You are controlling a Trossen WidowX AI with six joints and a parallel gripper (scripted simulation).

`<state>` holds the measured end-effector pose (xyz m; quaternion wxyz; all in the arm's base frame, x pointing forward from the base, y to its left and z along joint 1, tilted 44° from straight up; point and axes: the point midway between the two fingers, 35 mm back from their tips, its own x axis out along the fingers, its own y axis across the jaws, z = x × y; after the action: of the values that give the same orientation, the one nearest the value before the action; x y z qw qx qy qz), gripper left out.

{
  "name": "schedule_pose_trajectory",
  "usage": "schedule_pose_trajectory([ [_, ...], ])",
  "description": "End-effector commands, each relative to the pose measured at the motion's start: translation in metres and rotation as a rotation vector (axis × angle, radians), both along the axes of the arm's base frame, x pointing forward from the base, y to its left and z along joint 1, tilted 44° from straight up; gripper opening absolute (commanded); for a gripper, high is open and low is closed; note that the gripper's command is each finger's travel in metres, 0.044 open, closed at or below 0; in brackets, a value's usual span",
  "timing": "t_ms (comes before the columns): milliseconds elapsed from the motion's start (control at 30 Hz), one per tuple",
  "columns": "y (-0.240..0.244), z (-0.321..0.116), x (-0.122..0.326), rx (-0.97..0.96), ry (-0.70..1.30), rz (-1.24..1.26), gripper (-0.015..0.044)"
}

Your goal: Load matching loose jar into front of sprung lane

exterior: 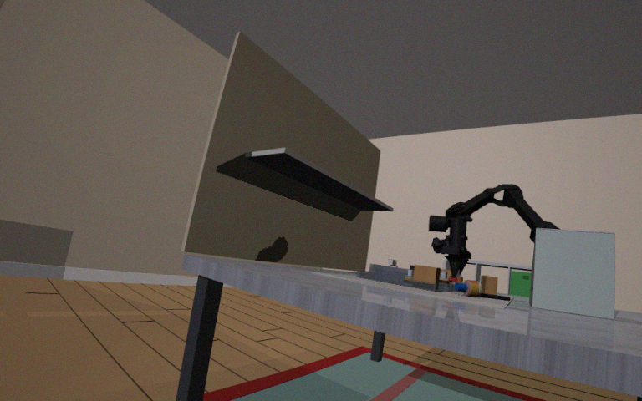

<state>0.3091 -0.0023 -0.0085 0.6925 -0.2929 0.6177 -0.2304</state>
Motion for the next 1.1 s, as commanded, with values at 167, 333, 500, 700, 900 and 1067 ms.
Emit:
schedule_pose_trajectory([
  [167,0.003,0.004,0.015,0.006,-0.039,0.001,0.0000],
  [333,0.003,0.005,0.017,0.006,-0.039,0.001,0.0000],
  [500,0.004,0.005,0.019,0.006,-0.039,0.001,0.0000],
  [700,0.004,0.006,0.022,0.006,-0.039,0.001,0.0000],
  [900,0.005,0.006,0.024,0.006,-0.040,0.001,0.0000],
  [1067,0.005,0.007,0.026,0.006,-0.040,0.001,0.0000],
])
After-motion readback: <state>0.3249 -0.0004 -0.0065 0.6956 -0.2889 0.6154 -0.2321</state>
